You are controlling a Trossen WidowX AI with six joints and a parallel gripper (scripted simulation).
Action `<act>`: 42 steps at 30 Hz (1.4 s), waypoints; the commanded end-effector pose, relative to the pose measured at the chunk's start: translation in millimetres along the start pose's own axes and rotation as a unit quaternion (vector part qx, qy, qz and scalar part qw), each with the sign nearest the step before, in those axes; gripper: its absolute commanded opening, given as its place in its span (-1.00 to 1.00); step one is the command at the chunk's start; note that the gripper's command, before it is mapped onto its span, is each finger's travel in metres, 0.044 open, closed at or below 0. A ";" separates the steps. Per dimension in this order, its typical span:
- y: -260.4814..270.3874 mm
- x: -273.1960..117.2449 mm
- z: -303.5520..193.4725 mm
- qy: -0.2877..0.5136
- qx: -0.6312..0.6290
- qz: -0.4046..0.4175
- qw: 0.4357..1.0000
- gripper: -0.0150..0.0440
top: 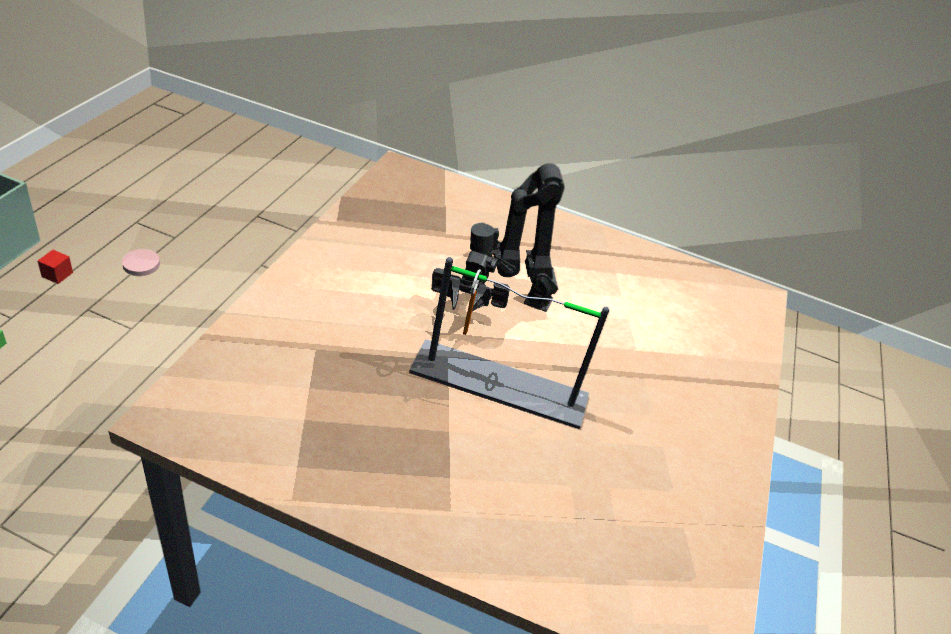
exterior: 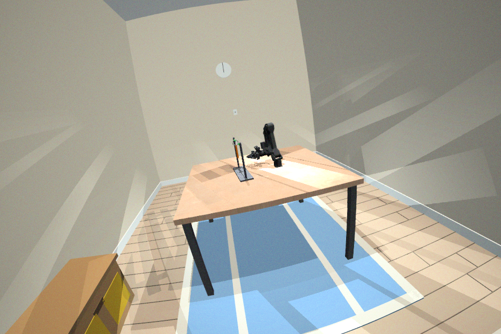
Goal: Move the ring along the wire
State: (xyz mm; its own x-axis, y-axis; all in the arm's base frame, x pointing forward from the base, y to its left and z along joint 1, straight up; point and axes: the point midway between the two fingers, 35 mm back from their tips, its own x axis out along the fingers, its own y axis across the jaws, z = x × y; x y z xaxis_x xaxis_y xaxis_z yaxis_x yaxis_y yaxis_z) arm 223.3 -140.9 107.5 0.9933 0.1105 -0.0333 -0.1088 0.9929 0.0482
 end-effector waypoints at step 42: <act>31.3 70.1 42.7 -0.023 -0.030 -0.017 0.999 0.05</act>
State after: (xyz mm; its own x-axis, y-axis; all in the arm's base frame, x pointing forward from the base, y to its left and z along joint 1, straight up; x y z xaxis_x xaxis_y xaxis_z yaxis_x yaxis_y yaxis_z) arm 286.3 -103.6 148.8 0.9969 0.0779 0.0110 -0.0778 0.9969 -0.0143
